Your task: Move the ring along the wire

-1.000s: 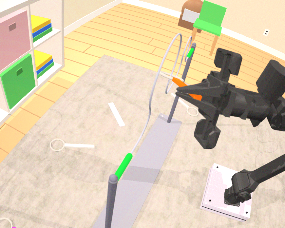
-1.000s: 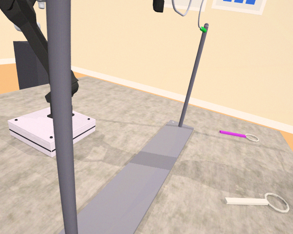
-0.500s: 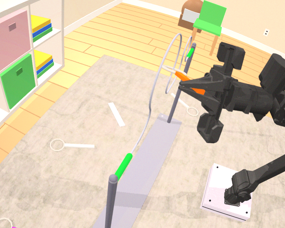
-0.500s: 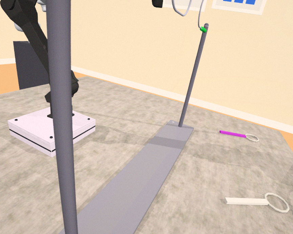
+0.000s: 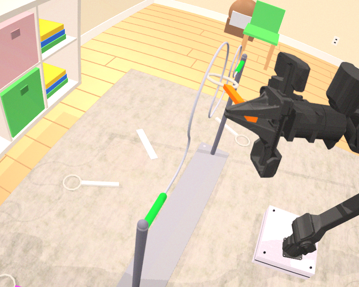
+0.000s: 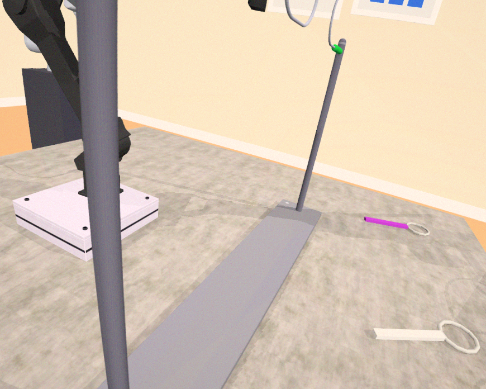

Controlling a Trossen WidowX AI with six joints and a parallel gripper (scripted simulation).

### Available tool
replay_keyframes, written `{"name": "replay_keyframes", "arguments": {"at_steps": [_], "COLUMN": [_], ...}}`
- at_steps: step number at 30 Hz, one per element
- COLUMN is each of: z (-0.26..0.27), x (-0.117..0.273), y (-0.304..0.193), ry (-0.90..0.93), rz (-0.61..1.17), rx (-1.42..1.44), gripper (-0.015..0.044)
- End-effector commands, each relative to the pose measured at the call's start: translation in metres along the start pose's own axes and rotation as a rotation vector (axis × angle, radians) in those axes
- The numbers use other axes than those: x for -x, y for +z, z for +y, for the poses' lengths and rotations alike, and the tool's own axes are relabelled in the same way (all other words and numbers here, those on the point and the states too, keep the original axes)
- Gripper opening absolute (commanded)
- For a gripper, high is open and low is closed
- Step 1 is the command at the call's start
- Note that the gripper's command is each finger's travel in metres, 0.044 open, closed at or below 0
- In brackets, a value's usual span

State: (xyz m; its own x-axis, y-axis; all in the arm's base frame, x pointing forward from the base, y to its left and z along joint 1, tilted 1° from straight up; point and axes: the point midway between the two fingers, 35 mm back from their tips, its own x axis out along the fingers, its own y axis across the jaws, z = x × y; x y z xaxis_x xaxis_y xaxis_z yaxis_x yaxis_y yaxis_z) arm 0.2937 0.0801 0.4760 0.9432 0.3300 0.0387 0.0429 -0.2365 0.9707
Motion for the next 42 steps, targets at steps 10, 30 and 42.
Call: {"name": "replay_keyframes", "arguments": {"at_steps": [10, 30, 42], "z": [-0.006, -0.016, -0.021], "x": [-0.003, -0.003, -0.002], "y": [0.0, 0.002, 0.005], "ry": [-0.078, -0.198, -0.27], "rz": [-0.012, -0.038, -0.054], "rx": [0.138, 0.355, 0.485], "gripper": [-0.015, -0.015, -0.015]}}
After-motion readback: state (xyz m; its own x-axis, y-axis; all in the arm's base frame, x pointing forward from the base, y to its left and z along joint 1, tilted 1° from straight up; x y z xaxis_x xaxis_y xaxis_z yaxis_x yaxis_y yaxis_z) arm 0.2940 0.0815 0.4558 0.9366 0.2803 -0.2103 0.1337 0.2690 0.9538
